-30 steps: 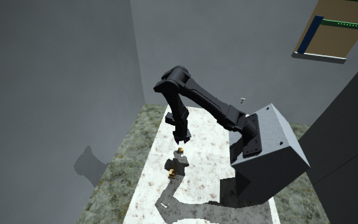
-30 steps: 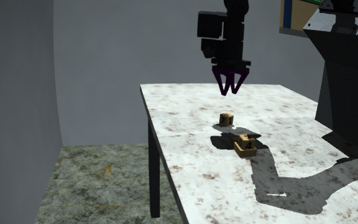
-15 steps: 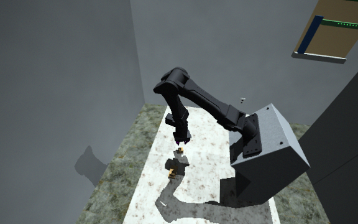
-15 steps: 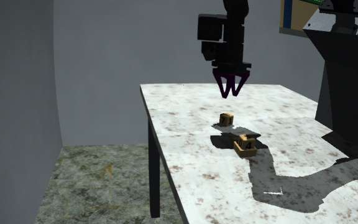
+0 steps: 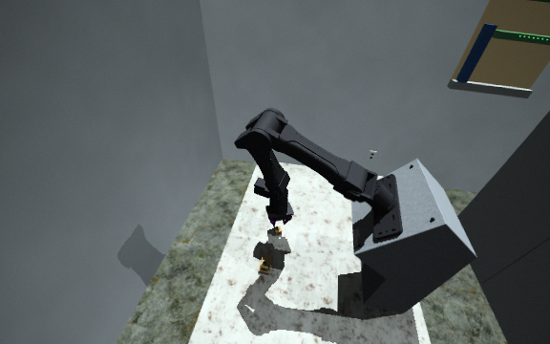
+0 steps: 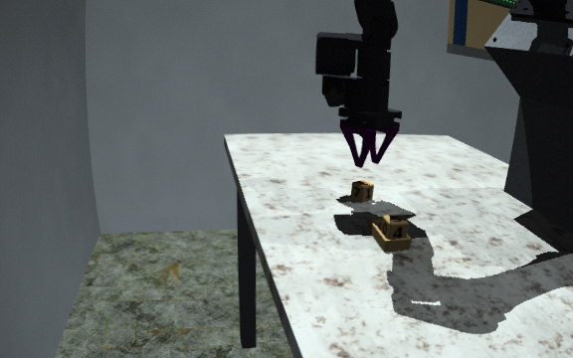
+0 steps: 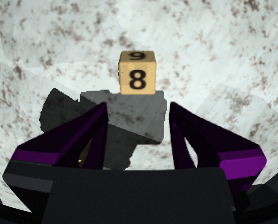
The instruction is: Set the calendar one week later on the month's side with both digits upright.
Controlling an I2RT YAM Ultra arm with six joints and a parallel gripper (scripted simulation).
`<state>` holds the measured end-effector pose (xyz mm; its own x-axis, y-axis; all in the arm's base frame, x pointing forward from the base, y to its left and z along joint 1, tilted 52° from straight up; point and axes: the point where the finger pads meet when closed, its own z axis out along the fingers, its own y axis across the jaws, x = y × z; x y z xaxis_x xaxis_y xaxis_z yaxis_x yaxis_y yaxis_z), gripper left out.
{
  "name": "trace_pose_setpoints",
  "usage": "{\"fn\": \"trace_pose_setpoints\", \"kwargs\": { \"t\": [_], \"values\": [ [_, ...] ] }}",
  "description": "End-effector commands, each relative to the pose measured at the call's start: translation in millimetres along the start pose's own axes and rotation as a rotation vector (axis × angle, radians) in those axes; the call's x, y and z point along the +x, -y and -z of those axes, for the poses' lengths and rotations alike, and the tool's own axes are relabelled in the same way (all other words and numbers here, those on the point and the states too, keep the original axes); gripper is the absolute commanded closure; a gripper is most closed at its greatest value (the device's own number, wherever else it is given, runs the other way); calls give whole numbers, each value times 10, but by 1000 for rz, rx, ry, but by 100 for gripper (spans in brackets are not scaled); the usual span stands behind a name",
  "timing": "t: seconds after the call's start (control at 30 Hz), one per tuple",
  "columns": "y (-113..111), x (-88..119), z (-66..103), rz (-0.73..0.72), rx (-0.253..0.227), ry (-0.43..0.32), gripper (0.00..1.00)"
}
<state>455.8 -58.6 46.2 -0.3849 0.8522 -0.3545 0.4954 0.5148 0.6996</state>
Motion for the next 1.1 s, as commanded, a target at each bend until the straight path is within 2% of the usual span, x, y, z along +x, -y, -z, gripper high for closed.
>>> {"fn": "trace_pose_setpoints", "kwargs": {
  "t": [0.0,0.6,1.07],
  "values": [
    [-22,-61,-20,1,-6,23,55],
    [-23,-65,-219,0,-6,23,55],
    [-23,-66,-250,0,-6,23,55]
  ]
}}
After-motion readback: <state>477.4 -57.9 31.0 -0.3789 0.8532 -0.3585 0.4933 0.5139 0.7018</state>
